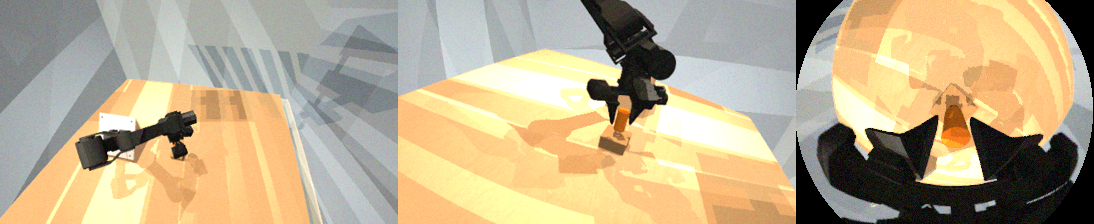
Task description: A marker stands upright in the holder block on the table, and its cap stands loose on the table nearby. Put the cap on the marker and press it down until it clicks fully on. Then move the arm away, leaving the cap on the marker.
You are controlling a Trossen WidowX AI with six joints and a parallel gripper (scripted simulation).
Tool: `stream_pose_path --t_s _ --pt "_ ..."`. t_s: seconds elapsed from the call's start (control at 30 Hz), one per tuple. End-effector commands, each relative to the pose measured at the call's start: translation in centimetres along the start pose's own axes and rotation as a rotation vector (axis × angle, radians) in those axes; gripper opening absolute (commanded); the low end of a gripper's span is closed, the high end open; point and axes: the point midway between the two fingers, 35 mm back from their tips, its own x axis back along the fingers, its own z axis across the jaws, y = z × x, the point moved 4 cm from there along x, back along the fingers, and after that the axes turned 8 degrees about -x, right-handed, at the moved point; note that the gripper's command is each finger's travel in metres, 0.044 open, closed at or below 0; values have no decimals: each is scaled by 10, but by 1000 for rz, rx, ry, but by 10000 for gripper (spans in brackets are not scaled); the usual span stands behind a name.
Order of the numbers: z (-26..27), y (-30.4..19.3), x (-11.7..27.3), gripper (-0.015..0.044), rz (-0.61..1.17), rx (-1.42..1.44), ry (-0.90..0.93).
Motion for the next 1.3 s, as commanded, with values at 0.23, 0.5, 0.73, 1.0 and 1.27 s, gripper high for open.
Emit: stream_pose_path --t_s 0.23,0.5,0.73,1.0,1.27 --pt "0 1 3 440 -1 0 0" --pt "1 0 75 440 -1 1 4" --pt "1 -1 69 282 -3 -461 0" --pt "1 -2 67 72 -4 -614 -1" --pt "1 -2 67 0 -4 -614 -1"
